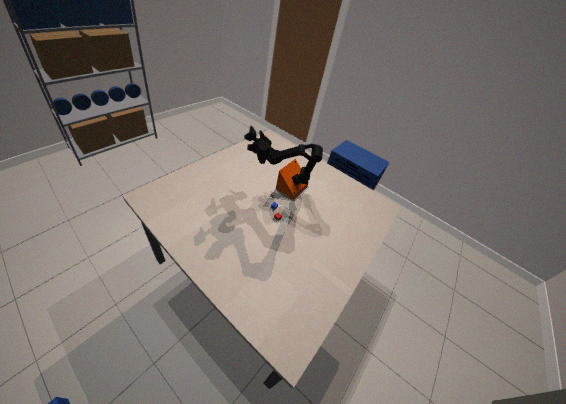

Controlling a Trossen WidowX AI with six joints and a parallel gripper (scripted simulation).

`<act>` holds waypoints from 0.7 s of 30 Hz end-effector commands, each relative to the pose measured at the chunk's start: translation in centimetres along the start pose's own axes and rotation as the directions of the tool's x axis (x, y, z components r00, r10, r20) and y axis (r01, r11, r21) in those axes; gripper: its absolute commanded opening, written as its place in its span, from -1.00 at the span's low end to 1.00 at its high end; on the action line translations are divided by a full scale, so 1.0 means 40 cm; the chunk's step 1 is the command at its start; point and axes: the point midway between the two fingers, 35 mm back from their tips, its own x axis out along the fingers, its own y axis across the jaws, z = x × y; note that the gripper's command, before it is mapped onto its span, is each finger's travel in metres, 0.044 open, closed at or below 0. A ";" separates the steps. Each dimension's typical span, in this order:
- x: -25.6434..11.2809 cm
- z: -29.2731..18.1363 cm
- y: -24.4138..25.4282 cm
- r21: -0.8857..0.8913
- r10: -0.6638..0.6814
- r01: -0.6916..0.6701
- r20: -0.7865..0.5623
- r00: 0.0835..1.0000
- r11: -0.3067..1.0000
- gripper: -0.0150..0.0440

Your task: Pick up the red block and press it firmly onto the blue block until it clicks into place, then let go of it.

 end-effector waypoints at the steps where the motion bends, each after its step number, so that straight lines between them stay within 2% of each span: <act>1: 0.000 0.000 0.000 0.000 0.000 0.000 0.000 1.000 1.000 0.95; 3: -0.010 0.013 -0.015 0.019 -0.029 0.028 0.034 0.999 0.999 1.00; 6: -0.063 0.071 -0.073 0.112 -0.136 0.116 0.190 0.972 0.987 1.00; 11: -0.191 0.172 -0.135 0.270 -0.247 0.126 0.478 0.843 0.954 1.00; 16: -0.354 0.250 -0.143 0.342 -0.245 -0.034 0.735 0.632 0.939 1.00; 21: -0.533 0.290 -0.098 0.255 -0.134 -0.292 0.917 0.376 0.922 1.00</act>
